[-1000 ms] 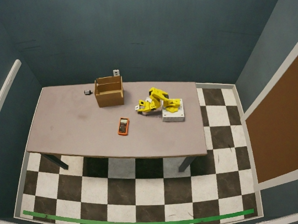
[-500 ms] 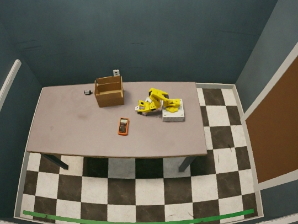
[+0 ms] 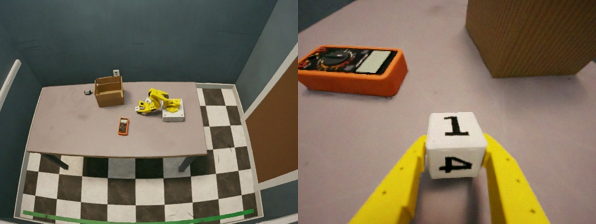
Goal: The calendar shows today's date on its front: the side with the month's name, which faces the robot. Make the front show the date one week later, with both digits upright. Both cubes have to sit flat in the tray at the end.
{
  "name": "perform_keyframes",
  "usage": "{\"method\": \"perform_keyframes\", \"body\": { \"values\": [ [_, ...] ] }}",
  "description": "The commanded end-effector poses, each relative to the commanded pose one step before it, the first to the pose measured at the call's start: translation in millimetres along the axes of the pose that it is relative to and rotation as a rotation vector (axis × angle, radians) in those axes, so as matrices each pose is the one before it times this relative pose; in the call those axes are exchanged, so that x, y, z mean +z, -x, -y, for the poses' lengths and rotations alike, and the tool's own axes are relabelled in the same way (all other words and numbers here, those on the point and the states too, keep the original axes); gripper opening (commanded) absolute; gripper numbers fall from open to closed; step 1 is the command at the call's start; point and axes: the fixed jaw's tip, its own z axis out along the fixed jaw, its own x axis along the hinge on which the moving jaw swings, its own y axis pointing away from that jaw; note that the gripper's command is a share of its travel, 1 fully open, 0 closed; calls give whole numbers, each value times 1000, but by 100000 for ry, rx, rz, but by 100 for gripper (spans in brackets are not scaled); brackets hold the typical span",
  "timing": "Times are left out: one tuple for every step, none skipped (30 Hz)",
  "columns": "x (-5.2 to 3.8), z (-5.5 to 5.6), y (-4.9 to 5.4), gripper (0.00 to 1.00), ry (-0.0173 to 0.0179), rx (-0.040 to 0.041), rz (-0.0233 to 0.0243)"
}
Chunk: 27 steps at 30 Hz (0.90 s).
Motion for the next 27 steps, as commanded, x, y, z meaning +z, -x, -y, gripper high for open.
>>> {"method": "perform_keyframes", "body": {
  "values": [
    [697,1451,-23,0,-573,788,894],
    [42,0,-90,0,0,3,-13],
    [89,7,-210,0,0,0,-38],
    [155,7,-349,0,0,3,-57],
    [208,8,-481,0,-3,6,-82],
    [256,15,-595,0,0,6,-97],
    [281,15,-660,0,0,6,-110],
    [293,9,-690,0,0,6,-116],
    [276,15,-666,0,-4,6,-110],
    [247,15,-600,0,0,3,-97],
    [199,8,-485,0,0,6,-82],
    [145,8,-359,0,0,3,-57],
    [85,7,-216,0,0,3,-38],
    [42,0,-96,0,0,0,-16],
    [6,0,-12,0,0,0,0],
    [0,0,0,0,0,0,0],
    [0,0,0,0,0,0,0],
    [2,0,-10,0,-2,0,-2],
    [30,0,-66,0,0,0,-9],
    [65,7,-150,0,0,0,-22],
    [113,1,-246,0,0,3,-38],
    [149,8,-343,0,0,3,-50],
    [185,14,-421,0,0,3,-63],
    [203,8,-469,0,0,3,-69],
    [209,8,-486,0,0,3,-69],
    [203,14,-474,0,0,6,-69],
    [174,8,-420,0,-3,3,-63]
  ]
}}
